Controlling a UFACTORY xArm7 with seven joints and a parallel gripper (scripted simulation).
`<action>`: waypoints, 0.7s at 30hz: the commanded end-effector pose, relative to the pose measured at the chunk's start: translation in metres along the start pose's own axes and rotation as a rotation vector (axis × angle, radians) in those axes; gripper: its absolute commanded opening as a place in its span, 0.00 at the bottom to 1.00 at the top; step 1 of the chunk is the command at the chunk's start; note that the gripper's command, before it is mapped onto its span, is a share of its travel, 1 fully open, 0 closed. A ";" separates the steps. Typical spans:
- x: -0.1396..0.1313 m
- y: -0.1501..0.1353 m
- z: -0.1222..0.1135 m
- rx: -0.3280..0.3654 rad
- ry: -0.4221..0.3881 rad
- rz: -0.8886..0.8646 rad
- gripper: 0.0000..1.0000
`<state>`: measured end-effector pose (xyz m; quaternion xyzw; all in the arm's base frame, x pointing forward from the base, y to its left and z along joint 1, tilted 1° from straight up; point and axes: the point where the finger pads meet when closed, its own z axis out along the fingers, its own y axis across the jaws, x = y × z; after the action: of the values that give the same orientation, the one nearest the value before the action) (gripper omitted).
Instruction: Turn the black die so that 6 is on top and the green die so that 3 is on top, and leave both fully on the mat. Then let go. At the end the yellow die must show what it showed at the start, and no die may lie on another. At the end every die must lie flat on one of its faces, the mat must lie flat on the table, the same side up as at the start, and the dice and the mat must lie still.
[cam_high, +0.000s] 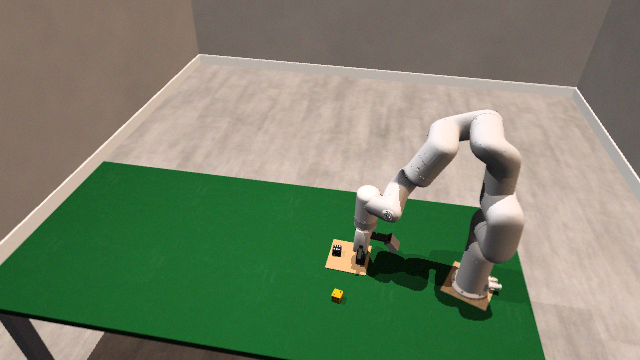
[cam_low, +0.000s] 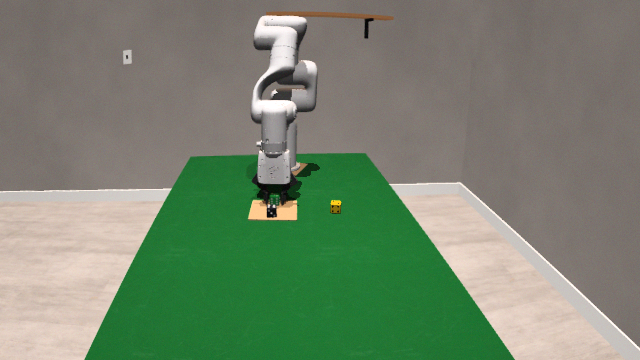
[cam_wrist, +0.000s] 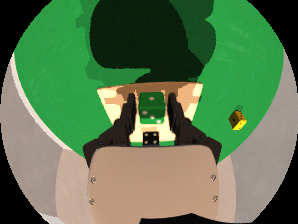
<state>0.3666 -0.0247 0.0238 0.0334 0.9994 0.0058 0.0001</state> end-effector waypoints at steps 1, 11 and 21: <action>-0.001 0.000 -0.001 0.000 -0.004 0.000 0.47; -0.001 0.000 -0.009 0.000 -0.004 0.000 0.47; -0.001 0.000 -0.052 0.000 -0.004 0.000 0.47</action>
<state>0.3670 -0.0253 0.0512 0.0335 0.9994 0.0061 0.0005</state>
